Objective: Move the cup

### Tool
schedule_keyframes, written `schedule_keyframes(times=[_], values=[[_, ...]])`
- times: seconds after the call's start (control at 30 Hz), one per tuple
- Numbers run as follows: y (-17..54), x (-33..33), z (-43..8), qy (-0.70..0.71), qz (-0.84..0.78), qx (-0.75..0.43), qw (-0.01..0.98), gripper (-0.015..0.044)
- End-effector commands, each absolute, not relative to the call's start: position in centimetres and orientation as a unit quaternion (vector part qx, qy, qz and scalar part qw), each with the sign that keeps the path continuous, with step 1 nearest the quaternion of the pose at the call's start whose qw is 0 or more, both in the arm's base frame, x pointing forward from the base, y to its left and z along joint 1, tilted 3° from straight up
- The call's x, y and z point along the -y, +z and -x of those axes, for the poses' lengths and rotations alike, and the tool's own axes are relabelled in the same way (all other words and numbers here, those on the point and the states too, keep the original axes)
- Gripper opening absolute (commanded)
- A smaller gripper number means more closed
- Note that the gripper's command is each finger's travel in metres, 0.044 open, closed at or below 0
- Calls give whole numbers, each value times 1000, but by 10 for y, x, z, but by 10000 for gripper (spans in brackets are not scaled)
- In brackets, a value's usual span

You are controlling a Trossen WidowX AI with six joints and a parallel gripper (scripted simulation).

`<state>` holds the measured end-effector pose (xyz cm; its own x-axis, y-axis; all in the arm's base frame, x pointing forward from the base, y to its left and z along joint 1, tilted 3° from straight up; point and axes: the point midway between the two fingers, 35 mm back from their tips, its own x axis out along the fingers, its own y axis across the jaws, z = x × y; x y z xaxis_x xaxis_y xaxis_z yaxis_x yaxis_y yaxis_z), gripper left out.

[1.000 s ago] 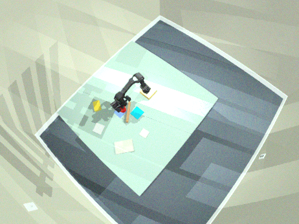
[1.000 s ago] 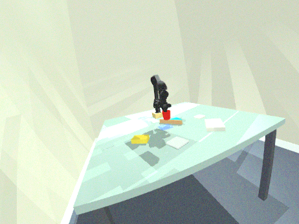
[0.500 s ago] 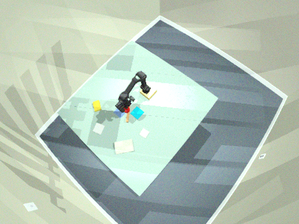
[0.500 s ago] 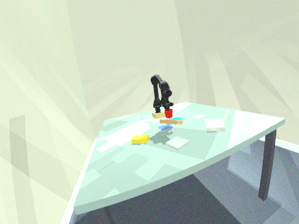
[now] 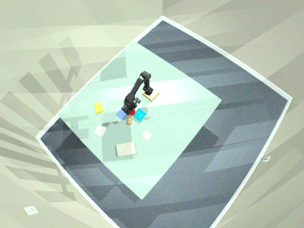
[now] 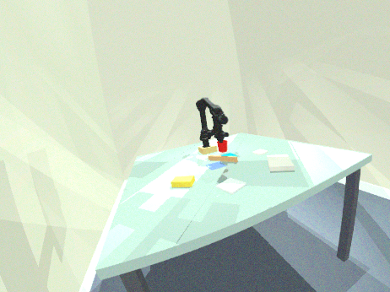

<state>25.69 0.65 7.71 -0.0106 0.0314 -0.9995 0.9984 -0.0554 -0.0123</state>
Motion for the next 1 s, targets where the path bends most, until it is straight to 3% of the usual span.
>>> schedule_keyframes(times=[0.0,0.97], values=[[78,-15,-250,-508,-520,-497,474,0],[82,-62,-217,-508,-520,-499,472,0]])
